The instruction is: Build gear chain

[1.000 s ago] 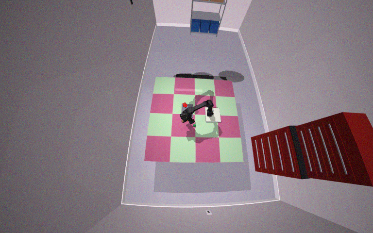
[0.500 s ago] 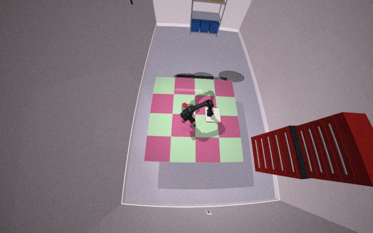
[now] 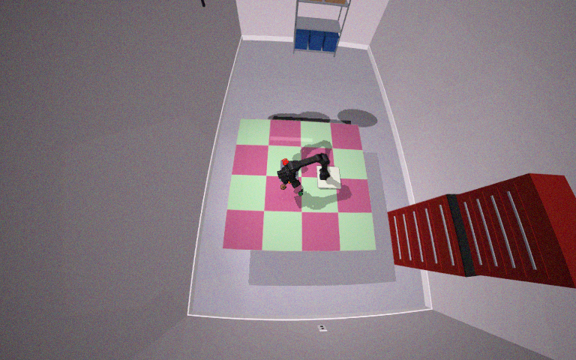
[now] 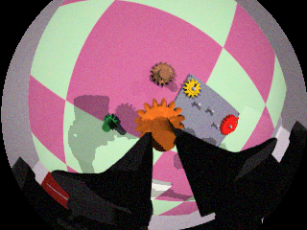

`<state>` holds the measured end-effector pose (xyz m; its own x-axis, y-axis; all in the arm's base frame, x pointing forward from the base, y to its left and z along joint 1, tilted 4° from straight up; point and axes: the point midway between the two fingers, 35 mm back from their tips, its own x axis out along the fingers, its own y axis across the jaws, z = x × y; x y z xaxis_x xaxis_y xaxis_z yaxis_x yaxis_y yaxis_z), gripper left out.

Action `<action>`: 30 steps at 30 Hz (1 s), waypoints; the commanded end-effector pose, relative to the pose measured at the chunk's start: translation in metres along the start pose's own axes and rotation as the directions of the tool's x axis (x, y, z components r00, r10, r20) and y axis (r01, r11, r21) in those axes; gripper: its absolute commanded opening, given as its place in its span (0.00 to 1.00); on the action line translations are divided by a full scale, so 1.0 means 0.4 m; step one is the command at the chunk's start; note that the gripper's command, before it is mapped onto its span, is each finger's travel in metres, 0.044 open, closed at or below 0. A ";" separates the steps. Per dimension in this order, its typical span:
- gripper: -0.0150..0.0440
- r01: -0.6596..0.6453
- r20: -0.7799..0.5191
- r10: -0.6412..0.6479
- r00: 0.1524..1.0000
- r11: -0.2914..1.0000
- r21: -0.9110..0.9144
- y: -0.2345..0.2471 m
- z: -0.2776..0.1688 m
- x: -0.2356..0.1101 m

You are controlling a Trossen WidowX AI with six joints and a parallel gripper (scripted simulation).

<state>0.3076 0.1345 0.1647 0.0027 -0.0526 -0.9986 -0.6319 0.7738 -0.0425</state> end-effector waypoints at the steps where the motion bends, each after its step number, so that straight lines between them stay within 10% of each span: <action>1: 0.25 0.006 -0.002 -0.006 1.000 1.000 -0.005 -0.021 -0.006 0.009; 30: 0.25 0.010 -0.002 -0.010 1.000 1.000 -0.008 -0.192 -0.066 0.085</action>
<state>0.3347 0.0631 0.1382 0.0093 -0.0547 -0.9985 -0.6344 0.7715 -0.0482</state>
